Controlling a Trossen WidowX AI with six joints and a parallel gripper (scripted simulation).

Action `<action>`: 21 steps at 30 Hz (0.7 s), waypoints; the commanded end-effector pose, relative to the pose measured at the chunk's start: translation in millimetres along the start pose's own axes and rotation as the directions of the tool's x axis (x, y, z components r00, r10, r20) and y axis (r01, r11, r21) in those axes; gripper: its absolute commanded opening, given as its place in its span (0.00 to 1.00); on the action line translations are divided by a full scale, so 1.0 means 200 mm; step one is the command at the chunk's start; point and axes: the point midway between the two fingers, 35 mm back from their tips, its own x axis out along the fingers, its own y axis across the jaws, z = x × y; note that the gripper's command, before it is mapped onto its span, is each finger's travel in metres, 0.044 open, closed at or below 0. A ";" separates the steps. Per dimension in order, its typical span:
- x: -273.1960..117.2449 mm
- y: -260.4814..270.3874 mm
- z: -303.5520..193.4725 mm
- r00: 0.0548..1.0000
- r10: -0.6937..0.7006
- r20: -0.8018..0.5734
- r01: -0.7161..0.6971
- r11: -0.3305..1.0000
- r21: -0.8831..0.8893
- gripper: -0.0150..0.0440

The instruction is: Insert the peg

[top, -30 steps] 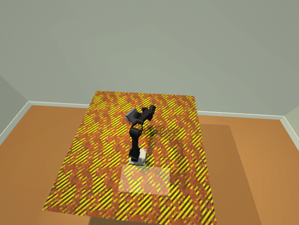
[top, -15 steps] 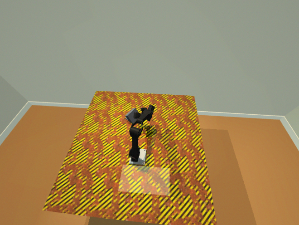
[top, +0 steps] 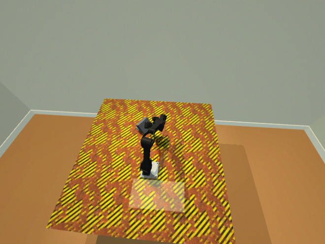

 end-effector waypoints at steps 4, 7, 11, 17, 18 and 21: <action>0.05 0.00 0.00 1.000 0.000 -0.001 0.000 1.000 0.003 0.25; 0.07 0.00 0.00 1.000 0.000 -0.001 0.000 1.000 0.003 0.25; 0.04 0.00 0.00 1.000 0.003 0.001 -0.003 1.000 0.000 0.25; 0.04 0.00 0.00 1.000 0.003 0.001 -0.003 1.000 0.000 0.25; 0.04 0.00 0.00 1.000 0.003 0.001 -0.003 1.000 0.000 0.25; 0.04 0.00 0.00 1.000 0.003 0.001 -0.003 1.000 0.000 0.25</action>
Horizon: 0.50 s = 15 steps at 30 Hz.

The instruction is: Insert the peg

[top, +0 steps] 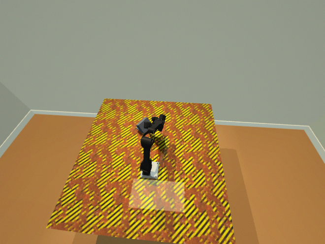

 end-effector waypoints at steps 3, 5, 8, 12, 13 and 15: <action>0.00 0.00 0.00 1.000 0.000 0.000 0.000 1.000 -0.001 0.25; 0.00 0.00 0.00 1.000 0.000 0.000 0.000 1.000 -0.001 0.25; 0.01 0.00 0.00 1.000 0.000 0.000 0.000 1.000 -0.001 0.25; 0.03 0.00 0.00 1.000 0.000 0.000 0.000 1.000 -0.001 0.25; 0.03 0.00 0.00 1.000 0.000 0.000 0.000 1.000 -0.001 0.25; 0.04 0.00 0.00 1.000 0.001 0.000 -0.001 1.000 -0.001 0.25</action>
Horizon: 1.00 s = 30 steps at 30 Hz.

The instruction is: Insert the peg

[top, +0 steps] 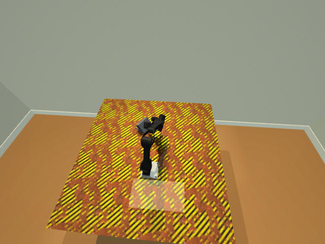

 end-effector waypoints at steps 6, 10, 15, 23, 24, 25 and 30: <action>0.03 -0.01 0.00 1.000 -0.003 0.000 0.003 1.000 0.002 0.25; 0.05 -0.01 0.00 1.000 -0.003 0.000 0.003 1.000 0.002 0.25; 0.06 -0.01 0.00 1.000 -0.003 0.000 0.003 1.000 0.002 0.25; 0.09 -0.01 0.00 1.000 -0.003 0.001 0.003 1.000 0.002 0.25; 0.09 -0.01 0.00 1.000 -0.003 0.001 0.003 1.000 0.002 0.25; 0.10 -0.01 0.00 1.000 -0.003 0.001 0.003 1.000 0.002 0.25; 0.11 -0.01 0.00 1.000 -0.002 0.001 0.002 1.000 0.002 0.25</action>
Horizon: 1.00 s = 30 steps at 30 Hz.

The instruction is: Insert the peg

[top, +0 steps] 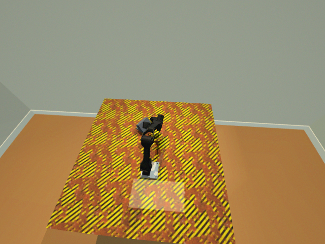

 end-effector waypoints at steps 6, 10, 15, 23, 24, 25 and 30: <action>0.04 0.00 0.00 1.000 -0.003 0.000 0.003 1.000 0.002 0.25; 0.05 0.00 0.00 1.000 -0.003 0.000 0.003 1.000 0.002 0.25; 0.06 0.00 0.00 1.000 -0.003 0.000 0.003 1.000 0.002 0.25; 0.05 0.00 0.00 1.000 0.001 -0.001 -0.001 1.000 0.000 0.25; 0.05 0.00 0.00 1.000 0.001 -0.001 -0.001 1.000 0.000 0.25; 0.05 0.00 0.00 1.000 0.001 -0.001 -0.001 1.000 0.000 0.25; 0.05 0.00 0.00 1.000 0.001 -0.001 -0.001 1.000 0.000 0.43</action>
